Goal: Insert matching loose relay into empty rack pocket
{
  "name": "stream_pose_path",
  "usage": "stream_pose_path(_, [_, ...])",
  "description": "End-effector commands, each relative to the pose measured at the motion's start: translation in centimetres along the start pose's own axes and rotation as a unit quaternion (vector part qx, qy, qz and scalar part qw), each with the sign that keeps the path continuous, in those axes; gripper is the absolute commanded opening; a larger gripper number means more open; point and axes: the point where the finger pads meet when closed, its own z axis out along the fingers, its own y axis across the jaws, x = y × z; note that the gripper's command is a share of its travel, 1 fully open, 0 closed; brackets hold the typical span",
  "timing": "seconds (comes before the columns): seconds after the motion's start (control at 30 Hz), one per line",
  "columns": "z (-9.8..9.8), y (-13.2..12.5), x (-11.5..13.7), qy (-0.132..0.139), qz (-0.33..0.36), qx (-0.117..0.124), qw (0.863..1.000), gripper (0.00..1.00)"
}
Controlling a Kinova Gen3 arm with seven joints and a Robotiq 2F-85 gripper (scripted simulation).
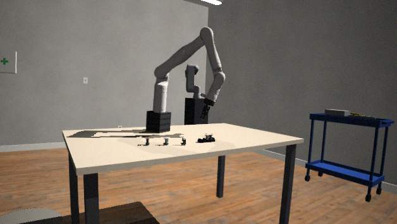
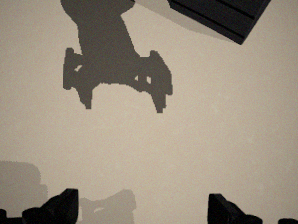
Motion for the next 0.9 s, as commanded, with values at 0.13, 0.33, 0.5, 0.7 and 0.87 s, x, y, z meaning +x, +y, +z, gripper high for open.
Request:
stream_pose_path(0.13, [0.2,-4.0,-2.0,-0.035,-0.039,-0.019,0.998,1.00])
stream_pose_path(0.33, [0.1,-5.6,-3.0,-0.053,-0.064,-0.021,0.996,1.00])
stream_pose_path(0.5, [0.1,-5.6,-3.0,-0.053,-0.064,-0.021,0.996,1.00])
stream_pose_path(0.7, [0.1,-6.4,-3.4,-0.062,-0.076,-0.021,0.995,1.00])
stream_pose_path(0.87, [0.1,-7.2,-3.8,-0.071,-0.088,-0.020,0.993,1.00])
